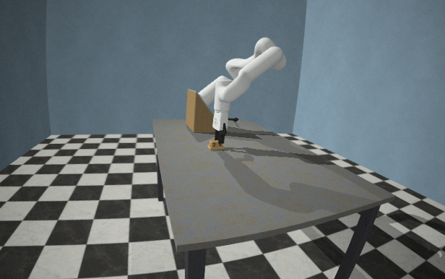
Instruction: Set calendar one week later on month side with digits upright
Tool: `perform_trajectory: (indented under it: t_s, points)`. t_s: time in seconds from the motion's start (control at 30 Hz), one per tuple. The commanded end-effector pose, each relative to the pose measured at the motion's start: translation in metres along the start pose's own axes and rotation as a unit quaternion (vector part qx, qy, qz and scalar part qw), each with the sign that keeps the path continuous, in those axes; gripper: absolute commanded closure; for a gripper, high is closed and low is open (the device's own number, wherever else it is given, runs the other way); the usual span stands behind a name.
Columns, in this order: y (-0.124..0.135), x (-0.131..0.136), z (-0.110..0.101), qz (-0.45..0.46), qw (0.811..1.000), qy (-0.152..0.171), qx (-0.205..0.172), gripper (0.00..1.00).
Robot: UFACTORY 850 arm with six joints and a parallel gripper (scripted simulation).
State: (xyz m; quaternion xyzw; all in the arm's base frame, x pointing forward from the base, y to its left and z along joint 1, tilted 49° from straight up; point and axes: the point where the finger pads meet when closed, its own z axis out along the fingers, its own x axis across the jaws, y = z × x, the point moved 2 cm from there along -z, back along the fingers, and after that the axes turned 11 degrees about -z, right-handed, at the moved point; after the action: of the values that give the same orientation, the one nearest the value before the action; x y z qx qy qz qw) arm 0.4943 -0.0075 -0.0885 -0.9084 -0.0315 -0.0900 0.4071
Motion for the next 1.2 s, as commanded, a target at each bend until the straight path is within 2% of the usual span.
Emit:
perform_trajectory:
  t_s: [0.0,0.2,1.17]
  points:
    - [0.0003,0.0007,0.0062,0.0,1.0,0.001,0.0,0.51]
    - [0.0003,0.0007,0.0127,0.0,1.0,0.001,0.0,0.51]
    - [0.0003,0.0007,0.0137,0.0,1.0,0.001,0.0,0.51]
